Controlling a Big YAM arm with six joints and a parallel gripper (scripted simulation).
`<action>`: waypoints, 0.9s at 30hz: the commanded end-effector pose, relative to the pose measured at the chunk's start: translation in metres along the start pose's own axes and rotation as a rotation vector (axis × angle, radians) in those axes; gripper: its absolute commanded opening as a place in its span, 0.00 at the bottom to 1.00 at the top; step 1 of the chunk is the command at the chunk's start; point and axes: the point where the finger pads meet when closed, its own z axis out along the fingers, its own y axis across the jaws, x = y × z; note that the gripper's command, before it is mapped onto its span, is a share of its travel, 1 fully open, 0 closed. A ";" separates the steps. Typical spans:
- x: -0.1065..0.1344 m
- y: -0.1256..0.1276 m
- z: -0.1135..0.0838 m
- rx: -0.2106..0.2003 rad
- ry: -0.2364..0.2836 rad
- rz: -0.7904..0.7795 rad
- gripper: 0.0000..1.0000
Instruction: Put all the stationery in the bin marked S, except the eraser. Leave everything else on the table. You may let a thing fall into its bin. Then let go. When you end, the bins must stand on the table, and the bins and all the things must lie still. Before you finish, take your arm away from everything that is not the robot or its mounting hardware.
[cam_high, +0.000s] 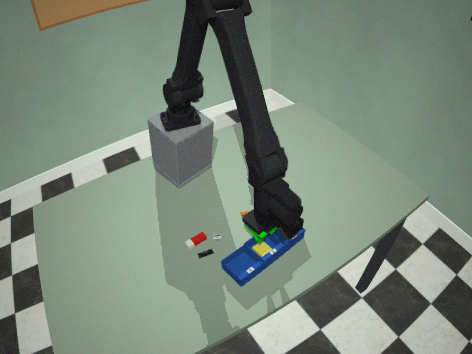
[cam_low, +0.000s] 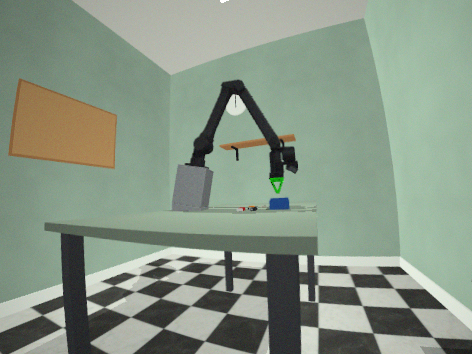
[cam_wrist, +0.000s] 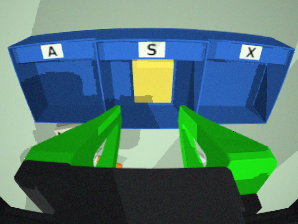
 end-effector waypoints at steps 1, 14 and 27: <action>-0.013 -0.002 -0.009 0.004 -0.032 -0.001 0.45; -0.012 -0.002 -0.008 0.004 -0.032 -0.001 0.45; 0.043 -0.036 -0.013 0.013 -0.023 -0.298 0.30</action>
